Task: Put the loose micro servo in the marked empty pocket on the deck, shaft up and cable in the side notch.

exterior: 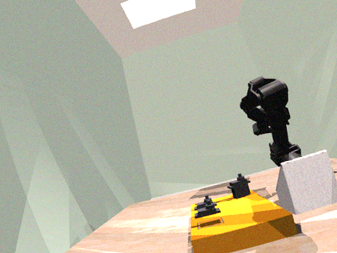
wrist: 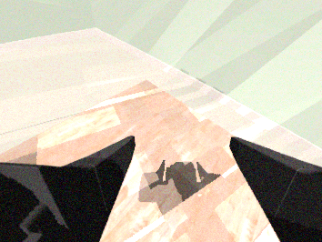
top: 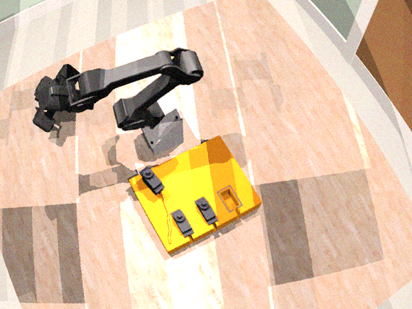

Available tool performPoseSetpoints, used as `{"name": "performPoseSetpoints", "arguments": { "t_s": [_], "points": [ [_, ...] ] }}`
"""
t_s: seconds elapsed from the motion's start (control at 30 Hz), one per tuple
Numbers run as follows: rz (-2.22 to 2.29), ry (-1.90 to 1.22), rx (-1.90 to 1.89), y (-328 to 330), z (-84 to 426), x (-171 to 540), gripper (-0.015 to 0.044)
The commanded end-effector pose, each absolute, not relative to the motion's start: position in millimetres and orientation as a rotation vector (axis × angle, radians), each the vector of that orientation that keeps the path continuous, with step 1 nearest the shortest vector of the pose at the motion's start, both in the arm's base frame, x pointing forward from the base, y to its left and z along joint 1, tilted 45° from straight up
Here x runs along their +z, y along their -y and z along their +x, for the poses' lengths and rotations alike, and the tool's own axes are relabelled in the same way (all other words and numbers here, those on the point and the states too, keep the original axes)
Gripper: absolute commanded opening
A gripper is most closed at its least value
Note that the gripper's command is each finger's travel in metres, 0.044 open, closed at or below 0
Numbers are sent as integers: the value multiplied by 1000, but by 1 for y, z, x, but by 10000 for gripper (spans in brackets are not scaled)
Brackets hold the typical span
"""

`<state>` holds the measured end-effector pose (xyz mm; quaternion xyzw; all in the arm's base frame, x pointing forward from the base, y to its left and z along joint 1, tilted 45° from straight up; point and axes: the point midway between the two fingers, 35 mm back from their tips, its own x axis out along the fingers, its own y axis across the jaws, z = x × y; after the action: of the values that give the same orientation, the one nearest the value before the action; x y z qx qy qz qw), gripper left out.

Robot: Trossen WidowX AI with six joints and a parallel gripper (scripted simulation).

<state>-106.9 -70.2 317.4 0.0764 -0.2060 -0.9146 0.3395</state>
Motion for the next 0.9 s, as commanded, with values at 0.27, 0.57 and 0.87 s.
{"name": "performPoseSetpoints", "arguments": {
  "t_s": [0.27, 0.57, 0.87],
  "points": [
    [285, 422, -2292, 98, -100, 310, 440],
    [353, 287, -2199, 124, -88, 300, 440],
    [421, 56, -2039, 160, -60, 282, 440]
  ]
}}
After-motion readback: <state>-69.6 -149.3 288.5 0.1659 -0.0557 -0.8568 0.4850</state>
